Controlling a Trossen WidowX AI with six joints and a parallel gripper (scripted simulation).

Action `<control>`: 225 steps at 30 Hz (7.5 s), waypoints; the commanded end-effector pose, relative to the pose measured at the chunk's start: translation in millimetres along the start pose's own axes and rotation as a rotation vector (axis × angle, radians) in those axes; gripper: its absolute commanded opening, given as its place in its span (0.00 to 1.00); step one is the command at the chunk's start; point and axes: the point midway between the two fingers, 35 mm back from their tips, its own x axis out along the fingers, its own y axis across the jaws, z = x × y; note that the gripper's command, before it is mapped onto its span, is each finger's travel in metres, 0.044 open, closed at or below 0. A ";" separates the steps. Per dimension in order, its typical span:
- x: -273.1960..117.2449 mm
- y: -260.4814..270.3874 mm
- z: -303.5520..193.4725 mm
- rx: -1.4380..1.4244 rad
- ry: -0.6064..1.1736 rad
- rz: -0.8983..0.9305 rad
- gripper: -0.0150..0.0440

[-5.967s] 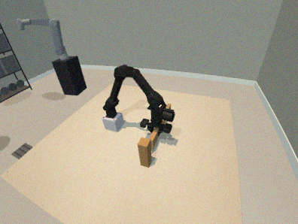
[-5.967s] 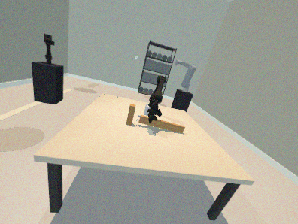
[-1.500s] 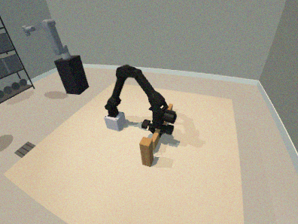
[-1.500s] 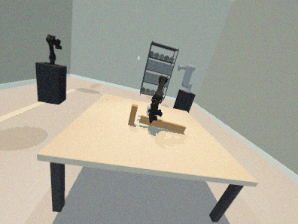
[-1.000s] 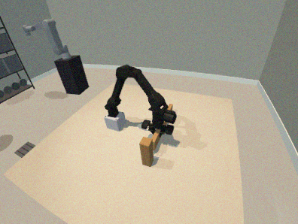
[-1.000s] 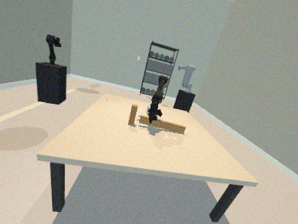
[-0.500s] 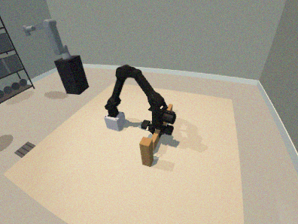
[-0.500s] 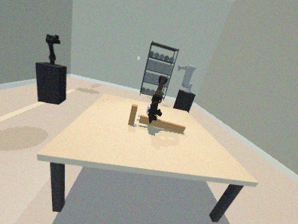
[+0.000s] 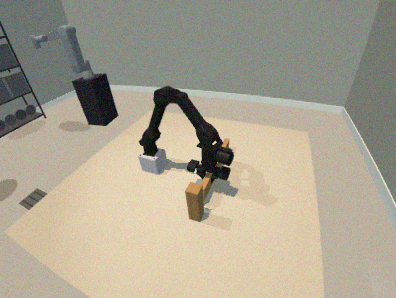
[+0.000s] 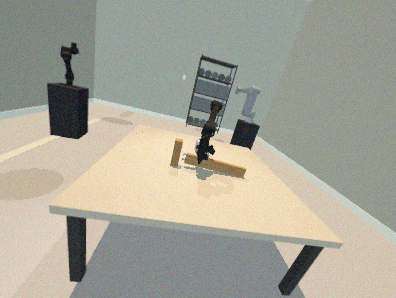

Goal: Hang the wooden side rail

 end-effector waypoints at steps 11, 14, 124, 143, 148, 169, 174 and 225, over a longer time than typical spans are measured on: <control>-2.8 -3.8 -3.7 -0.005 0.004 -0.008 0.25; -2.9 -4.1 -4.0 -0.005 0.004 -0.008 0.25; -4.0 -5.7 -16.6 -0.005 0.006 -0.008 0.25; -1.8 -3.5 -18.8 -0.005 0.006 -0.008 0.25; -1.3 -2.9 -19.3 -0.005 0.006 -0.008 0.25; -1.8 -0.6 -21.7 -0.005 0.006 -0.007 0.25; -2.3 -1.0 -22.2 -0.005 0.006 -0.007 0.25; -3.3 -4.7 -28.1 -0.005 0.007 -0.008 0.25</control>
